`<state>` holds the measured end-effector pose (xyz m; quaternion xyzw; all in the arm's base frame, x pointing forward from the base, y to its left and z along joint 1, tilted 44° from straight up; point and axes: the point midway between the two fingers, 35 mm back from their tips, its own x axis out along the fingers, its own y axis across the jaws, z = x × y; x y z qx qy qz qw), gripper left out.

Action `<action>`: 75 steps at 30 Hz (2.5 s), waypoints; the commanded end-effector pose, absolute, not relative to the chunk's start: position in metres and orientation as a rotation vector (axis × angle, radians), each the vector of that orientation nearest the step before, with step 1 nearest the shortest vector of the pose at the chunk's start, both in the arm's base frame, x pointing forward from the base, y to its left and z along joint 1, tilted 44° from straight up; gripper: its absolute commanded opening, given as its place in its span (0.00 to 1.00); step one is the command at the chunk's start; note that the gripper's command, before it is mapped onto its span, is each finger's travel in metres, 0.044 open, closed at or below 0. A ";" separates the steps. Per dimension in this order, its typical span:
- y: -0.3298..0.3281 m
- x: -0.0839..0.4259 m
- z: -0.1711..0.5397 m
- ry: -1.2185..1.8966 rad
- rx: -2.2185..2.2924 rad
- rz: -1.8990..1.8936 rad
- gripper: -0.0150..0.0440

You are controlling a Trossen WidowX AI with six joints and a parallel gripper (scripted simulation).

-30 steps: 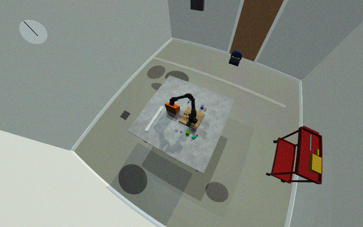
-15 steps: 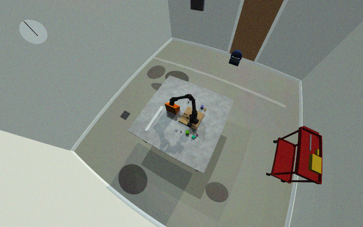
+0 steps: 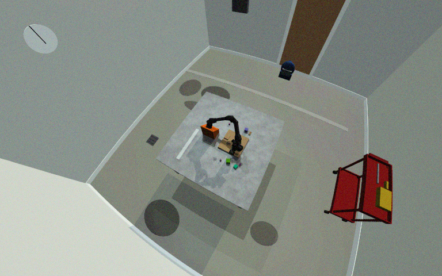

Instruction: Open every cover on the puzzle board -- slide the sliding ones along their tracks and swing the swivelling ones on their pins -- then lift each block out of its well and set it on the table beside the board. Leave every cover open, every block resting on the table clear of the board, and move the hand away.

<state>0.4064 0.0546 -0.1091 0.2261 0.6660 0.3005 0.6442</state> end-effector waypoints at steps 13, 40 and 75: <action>0.058 0.422 -0.109 1.516 0.523 0.686 0.25; 0.038 0.431 -0.086 1.516 0.521 0.684 0.25; 0.033 0.352 -0.041 1.148 -0.041 1.172 0.25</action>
